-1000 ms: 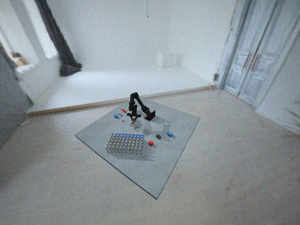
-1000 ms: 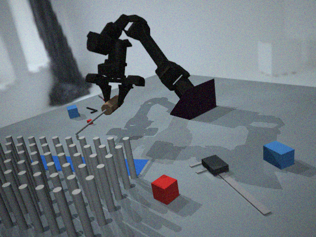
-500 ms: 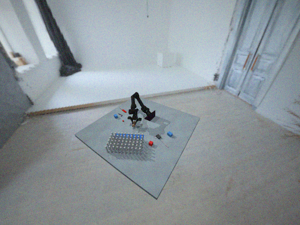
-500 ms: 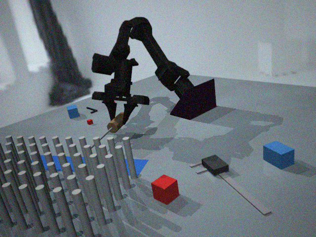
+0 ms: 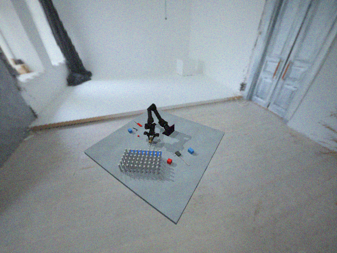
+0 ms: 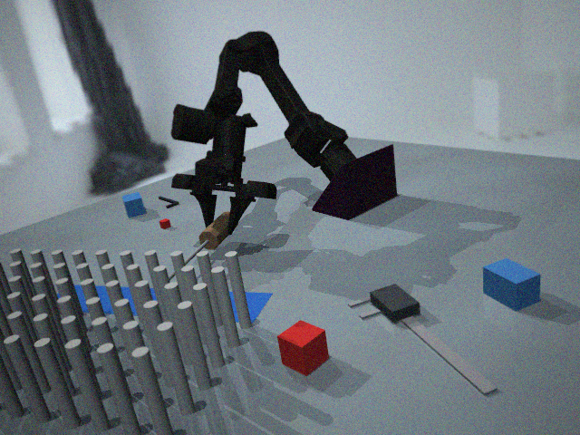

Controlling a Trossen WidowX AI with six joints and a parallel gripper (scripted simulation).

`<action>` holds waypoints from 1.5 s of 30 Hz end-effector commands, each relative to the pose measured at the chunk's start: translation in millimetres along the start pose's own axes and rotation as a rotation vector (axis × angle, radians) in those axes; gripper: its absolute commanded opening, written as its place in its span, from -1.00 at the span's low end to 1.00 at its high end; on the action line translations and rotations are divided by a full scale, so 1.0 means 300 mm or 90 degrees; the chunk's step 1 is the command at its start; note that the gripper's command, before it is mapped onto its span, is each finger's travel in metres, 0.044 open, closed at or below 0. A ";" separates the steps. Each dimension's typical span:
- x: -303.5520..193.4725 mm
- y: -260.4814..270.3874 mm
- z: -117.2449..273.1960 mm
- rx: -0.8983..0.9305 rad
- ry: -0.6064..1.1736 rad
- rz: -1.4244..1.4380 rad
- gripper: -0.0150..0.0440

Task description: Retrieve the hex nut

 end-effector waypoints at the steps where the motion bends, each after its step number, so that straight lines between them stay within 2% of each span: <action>1: 0.010 0.002 -0.003 0.003 -0.005 0.000 -0.49; 45: 0.077 0.015 -0.031 0.002 -0.005 -0.002 -0.49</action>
Point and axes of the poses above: the point midway between the two fingers, 35 mm back from their tips, its own z axis back along the fingers, its own y axis across the jaws, x = y × z, the point moved 3 cm from there along z, back along the fingers, and after that the axes turned 15 degrees about -z, right-handed, at the moved point
